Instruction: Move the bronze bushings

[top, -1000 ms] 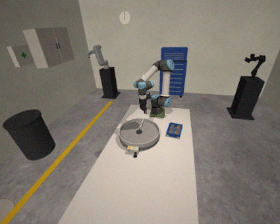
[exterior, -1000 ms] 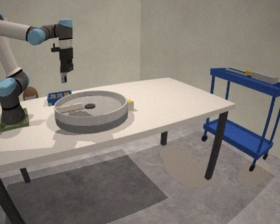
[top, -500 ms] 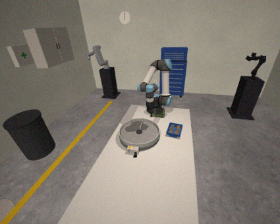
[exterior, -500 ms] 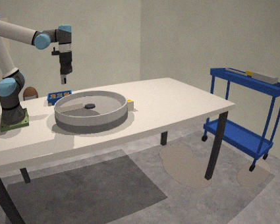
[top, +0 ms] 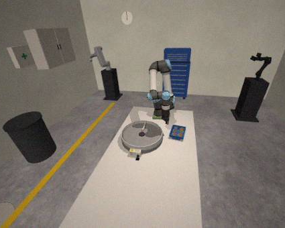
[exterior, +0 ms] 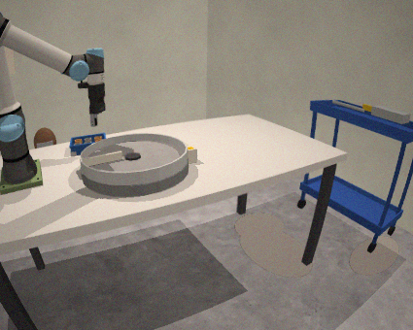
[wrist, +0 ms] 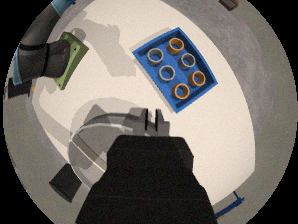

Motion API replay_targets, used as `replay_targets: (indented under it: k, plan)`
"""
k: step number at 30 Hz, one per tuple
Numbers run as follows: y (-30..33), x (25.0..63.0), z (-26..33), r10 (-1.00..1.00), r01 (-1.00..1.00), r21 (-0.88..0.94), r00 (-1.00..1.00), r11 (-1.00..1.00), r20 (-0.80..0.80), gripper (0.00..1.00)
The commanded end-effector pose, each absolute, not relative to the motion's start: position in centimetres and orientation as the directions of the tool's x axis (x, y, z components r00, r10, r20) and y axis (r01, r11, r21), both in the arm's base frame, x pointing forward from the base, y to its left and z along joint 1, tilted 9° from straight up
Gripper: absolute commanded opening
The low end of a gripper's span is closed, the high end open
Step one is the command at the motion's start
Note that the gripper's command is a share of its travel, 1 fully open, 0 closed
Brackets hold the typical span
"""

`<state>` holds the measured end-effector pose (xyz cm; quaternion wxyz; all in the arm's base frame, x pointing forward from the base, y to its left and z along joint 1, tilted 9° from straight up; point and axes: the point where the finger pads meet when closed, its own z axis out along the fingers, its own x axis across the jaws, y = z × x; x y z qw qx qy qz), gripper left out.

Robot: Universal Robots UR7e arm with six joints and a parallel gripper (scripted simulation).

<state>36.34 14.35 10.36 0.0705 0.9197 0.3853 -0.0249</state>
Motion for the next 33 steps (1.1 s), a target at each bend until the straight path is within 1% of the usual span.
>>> replay_targets:
  k: [1, 5, 9, 33]
  plan:
    - [17.7, 37.5, 8.4, 0.701, 0.709, 0.119, 0.705, -0.695, -0.107, 0.36]
    - [19.8, 37.9, 7.3, 0.701, 0.709, 0.119, 0.705, -0.695, -0.107, 0.36]
    - [20.6, 37.9, 6.9, 0.701, 0.709, 0.119, 0.705, -0.695, -0.107, 0.36]
    - [20.7, 37.9, 6.9, 0.701, 0.709, 0.119, 0.705, -0.695, -0.107, 0.36]
